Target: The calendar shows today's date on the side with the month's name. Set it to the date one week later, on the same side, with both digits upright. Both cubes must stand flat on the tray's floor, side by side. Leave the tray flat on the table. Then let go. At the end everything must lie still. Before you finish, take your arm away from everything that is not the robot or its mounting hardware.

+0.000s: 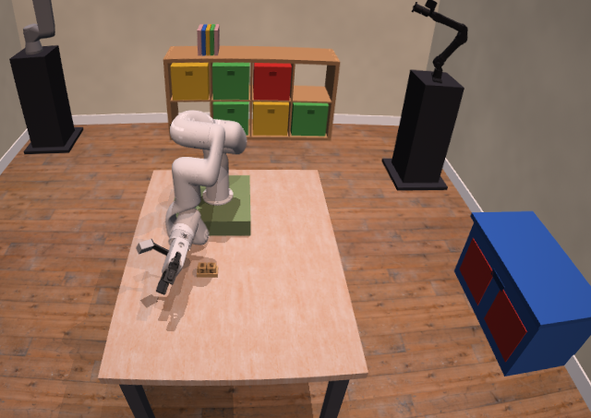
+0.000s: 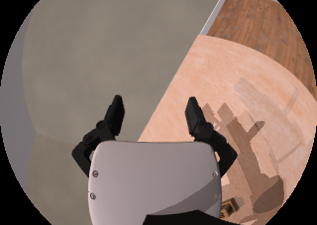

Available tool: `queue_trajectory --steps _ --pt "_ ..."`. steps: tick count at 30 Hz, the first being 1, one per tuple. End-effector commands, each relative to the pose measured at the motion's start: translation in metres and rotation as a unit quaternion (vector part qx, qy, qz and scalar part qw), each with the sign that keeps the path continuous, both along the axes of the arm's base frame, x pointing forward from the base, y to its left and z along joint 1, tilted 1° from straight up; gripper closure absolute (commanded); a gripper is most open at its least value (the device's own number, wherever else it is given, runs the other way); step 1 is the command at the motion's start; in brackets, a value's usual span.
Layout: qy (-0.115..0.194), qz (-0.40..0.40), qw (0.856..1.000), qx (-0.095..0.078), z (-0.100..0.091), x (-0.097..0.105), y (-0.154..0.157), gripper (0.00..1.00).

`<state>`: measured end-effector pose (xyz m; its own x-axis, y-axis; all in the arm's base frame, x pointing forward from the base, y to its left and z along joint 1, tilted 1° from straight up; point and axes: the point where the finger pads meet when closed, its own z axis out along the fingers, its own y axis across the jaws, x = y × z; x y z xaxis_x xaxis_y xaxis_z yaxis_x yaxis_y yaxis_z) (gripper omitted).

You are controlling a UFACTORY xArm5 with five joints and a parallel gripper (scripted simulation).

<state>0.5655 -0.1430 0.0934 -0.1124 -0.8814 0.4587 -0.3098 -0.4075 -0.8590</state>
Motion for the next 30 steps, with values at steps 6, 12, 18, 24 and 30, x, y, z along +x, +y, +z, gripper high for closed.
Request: queue_trajectory --steps 6,12,18,24,30 --pt "0.061 0.019 0.998 -0.031 -0.004 0.008 0.006 0.00" --pt "0.142 0.052 0.986 -0.070 -0.011 0.010 0.015 0.00" --pt "0.217 0.090 0.966 -0.106 -0.017 0.004 0.027 0.00" --pt "0.274 0.125 0.944 -0.133 -0.021 -0.005 0.036 0.00" --pt "0.328 0.165 0.917 -0.158 -0.025 -0.019 0.046 0.00"
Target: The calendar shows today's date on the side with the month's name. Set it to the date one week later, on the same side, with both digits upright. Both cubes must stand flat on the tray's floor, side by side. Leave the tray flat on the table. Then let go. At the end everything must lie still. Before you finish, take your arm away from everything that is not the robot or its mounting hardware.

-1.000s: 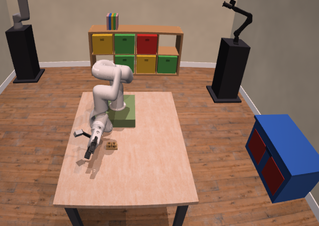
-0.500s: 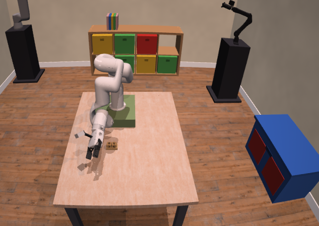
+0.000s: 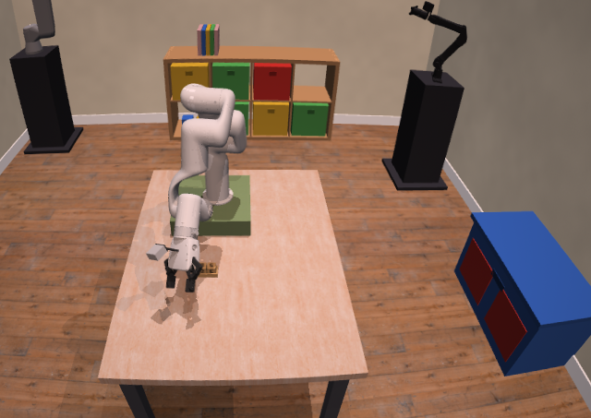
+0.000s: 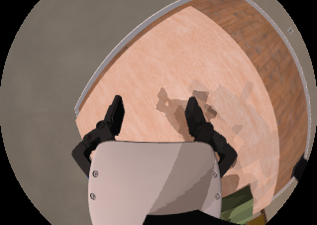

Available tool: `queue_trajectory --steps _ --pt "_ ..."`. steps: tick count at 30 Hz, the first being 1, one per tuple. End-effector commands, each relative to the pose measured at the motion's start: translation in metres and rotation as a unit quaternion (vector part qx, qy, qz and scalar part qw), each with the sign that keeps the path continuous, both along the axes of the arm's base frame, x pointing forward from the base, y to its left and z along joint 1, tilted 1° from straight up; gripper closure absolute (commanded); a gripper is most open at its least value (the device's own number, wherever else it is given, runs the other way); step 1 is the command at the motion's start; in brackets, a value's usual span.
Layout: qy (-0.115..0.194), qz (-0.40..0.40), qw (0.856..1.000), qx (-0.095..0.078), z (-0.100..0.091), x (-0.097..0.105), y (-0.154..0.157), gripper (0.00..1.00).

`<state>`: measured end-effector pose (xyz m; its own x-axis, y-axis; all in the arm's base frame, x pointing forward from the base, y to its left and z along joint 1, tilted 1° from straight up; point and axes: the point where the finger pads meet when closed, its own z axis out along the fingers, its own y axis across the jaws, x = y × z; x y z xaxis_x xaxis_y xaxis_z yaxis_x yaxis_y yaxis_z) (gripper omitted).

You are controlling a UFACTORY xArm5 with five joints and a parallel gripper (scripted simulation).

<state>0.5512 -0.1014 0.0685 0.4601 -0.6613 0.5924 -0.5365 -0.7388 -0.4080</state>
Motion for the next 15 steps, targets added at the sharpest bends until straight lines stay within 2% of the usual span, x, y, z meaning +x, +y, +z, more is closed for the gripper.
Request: queue_trajectory --steps 1,2,3,5,6,8,9,10,11,13,14,15 --pt "0.066 0.042 0.997 -0.022 -0.002 -0.014 0.010 0.00" --pt "0.066 0.042 0.997 -0.022 -0.002 -0.014 0.010 0.00" --pt "0.087 0.058 0.994 -0.029 -0.003 -0.021 0.014 0.00" --pt "0.096 0.065 0.993 -0.032 -0.003 -0.024 0.015 0.00" --pt "0.121 0.084 0.988 -0.039 -0.004 -0.033 0.020 0.00" --pt "0.126 0.088 0.987 -0.041 -0.004 -0.035 0.021 0.00" --pt "0.154 0.112 0.980 -0.049 -0.004 -0.047 0.026 0.00" --pt "0.154 0.112 0.980 -0.049 -0.004 -0.047 0.026 0.00" --pt "0.175 0.130 0.974 -0.055 -0.005 -0.057 0.030 0.00" --pt "0.181 0.136 0.972 -0.056 -0.005 -0.060 0.031 0.00" --pt "0.207 0.159 0.963 -0.063 -0.005 -0.072 0.036 0.00" --pt "0.207 0.159 0.963 -0.063 -0.005 -0.072 0.036 0.00"
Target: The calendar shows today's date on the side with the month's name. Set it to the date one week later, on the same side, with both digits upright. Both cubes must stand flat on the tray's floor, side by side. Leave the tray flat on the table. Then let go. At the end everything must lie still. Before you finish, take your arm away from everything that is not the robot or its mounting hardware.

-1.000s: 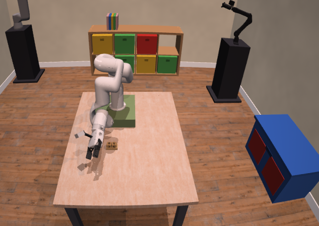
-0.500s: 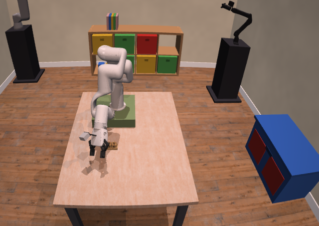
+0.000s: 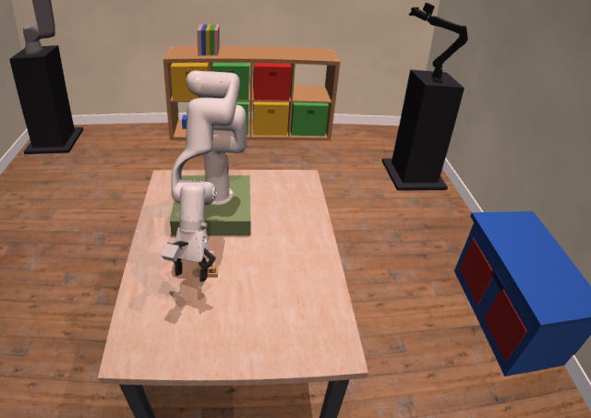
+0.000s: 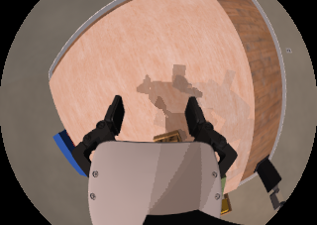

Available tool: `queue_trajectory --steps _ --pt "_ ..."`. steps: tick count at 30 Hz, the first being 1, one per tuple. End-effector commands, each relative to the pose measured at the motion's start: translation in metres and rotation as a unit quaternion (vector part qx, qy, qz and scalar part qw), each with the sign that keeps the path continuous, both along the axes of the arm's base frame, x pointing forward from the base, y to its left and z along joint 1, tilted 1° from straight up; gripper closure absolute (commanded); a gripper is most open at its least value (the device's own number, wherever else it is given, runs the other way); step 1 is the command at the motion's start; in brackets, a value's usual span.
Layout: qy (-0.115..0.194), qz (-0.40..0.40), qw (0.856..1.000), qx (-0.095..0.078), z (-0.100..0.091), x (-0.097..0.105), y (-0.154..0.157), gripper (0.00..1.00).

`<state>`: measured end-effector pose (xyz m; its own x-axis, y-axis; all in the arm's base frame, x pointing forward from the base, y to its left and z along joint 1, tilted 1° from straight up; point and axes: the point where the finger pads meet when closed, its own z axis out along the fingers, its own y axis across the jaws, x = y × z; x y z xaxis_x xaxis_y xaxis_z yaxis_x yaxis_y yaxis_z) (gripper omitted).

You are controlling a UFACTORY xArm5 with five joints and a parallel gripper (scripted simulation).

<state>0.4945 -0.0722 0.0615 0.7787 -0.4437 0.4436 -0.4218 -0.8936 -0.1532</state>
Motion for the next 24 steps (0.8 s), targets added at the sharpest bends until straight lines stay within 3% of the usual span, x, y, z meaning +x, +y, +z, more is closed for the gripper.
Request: queue_trajectory --steps 1,2,4,6,7,12,14,24 --pt "0.043 0.033 0.999 -0.008 0.002 -0.016 0.007 0.00" --pt "0.043 0.033 0.999 -0.008 0.002 -0.016 0.007 0.00" --pt "0.092 0.077 0.993 -0.016 0.003 -0.041 0.015 0.00" --pt "0.092 0.078 0.993 -0.016 0.003 -0.042 0.016 0.00" --pt "0.115 0.099 0.988 -0.019 0.004 -0.055 0.020 0.00" --pt "0.154 0.137 0.978 -0.023 0.007 -0.078 0.026 0.00" --pt "0.184 0.167 0.968 -0.024 0.009 -0.099 0.032 0.00" --pt "0.233 0.218 0.948 -0.023 0.015 -0.133 0.040 0.00"
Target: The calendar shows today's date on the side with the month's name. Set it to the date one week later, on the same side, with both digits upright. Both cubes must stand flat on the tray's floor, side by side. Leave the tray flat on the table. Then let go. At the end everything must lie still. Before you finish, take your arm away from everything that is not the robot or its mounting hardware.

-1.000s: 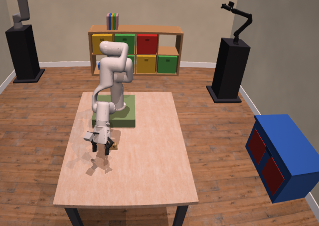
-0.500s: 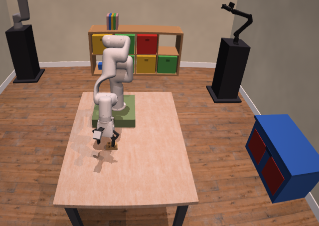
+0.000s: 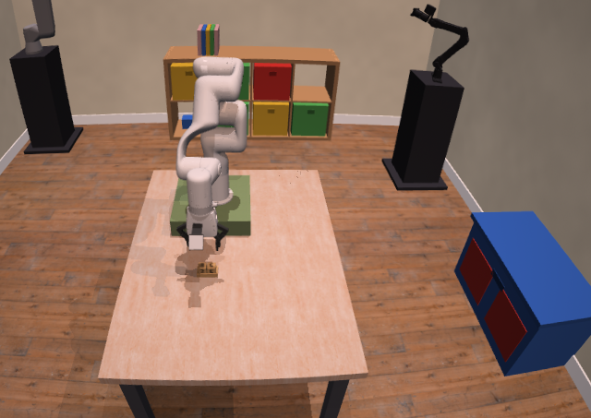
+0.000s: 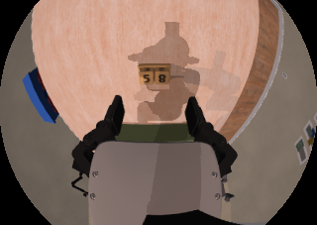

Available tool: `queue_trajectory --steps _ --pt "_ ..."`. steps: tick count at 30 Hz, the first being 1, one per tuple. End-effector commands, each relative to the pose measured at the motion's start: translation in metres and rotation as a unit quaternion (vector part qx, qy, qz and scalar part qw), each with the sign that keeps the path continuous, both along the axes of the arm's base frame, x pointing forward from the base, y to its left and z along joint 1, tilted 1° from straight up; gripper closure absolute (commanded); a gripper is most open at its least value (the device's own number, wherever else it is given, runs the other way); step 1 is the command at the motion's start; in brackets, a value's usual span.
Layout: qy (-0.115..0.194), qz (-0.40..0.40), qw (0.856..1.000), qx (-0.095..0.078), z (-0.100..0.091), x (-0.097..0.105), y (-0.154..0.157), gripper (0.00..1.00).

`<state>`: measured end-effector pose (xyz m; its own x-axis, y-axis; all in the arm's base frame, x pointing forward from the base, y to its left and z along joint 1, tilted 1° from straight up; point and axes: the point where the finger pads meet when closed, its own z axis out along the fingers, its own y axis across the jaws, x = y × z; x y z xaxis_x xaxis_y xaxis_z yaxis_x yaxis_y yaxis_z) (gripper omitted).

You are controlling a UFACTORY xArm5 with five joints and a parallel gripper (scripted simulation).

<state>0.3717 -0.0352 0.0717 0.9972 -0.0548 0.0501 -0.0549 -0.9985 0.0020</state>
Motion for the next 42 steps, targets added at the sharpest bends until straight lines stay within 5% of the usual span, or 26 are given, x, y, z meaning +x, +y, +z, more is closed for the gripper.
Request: queue_trajectory --steps 1,19,29,35,42 --pt "0.017 0.017 1.000 0.001 0.005 -0.011 0.003 0.00" --pt "0.018 0.020 1.000 0.001 0.005 -0.012 0.003 0.00" --pt "0.018 0.109 0.994 -0.002 0.002 -0.022 -0.008 0.00" --pt "0.018 0.209 0.978 -0.005 0.000 -0.034 -0.019 0.00" --pt "0.018 0.334 0.942 -0.010 -0.004 -0.050 -0.032 0.00"
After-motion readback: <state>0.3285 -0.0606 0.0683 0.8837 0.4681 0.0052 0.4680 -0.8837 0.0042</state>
